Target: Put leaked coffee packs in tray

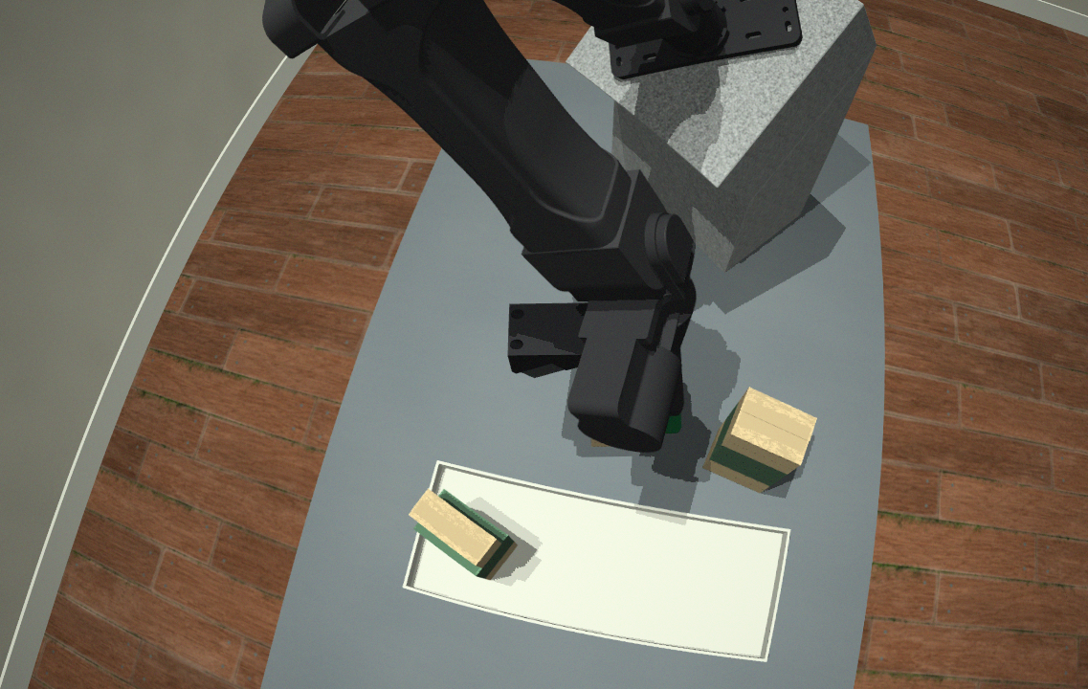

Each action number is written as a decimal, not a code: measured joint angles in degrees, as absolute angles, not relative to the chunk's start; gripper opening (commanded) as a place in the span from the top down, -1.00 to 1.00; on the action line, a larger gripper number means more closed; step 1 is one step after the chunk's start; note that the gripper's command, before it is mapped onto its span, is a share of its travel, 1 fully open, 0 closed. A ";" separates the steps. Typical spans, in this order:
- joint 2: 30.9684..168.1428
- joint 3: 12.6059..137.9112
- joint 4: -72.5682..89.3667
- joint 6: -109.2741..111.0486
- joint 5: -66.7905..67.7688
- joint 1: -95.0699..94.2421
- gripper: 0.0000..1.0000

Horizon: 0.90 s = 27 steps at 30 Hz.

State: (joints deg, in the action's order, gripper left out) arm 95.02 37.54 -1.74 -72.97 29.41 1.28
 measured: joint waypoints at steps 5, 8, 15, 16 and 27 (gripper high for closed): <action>95.02 37.54 -1.74 -72.97 29.41 1.28 -0.58; 95.02 37.54 -1.74 -72.97 29.41 1.28 -0.58; 92.53 37.52 0.67 -73.78 29.85 0.27 -0.58; 91.42 37.52 1.54 -74.11 30.04 -0.27 -0.58; 78.61 38.37 15.66 -80.05 33.43 -7.90 -0.58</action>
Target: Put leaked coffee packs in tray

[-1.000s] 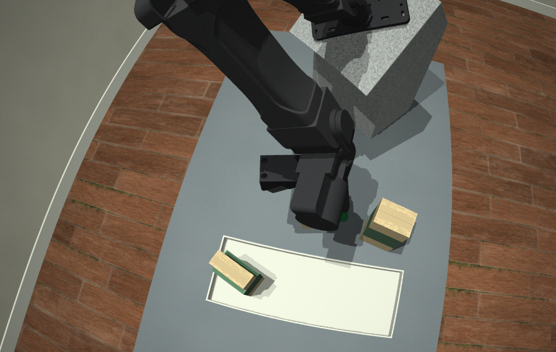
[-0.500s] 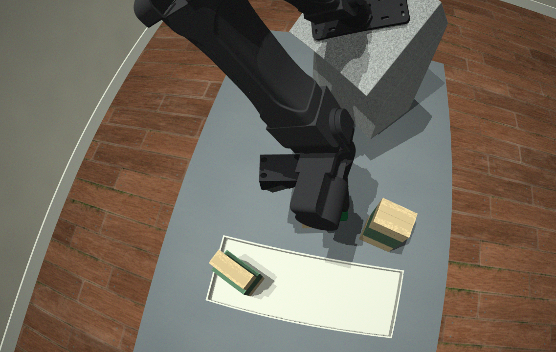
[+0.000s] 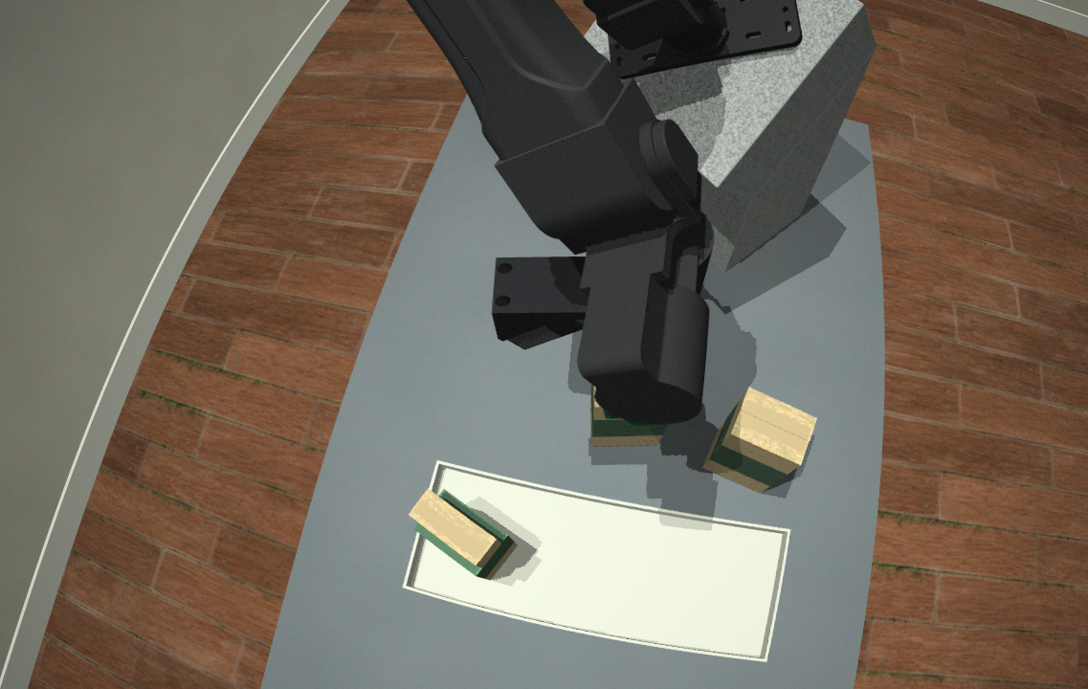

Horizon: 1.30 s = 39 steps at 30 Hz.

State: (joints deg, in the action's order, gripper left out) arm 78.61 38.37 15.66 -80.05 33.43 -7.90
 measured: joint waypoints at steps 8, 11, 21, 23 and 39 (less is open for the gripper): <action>77.52 39.75 22.04 -83.05 34.72 -9.43 -0.58; 77.49 39.75 22.98 -83.46 34.85 -9.43 -0.58; 78.74 40.10 24.03 -81.14 35.22 -10.09 -0.58; 79.57 40.71 24.21 -78.74 35.44 -10.74 -0.58; 86.13 44.86 25.47 -53.32 37.19 -15.55 -0.58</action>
State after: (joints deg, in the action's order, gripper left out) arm 86.13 44.86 25.47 -53.32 37.19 -15.55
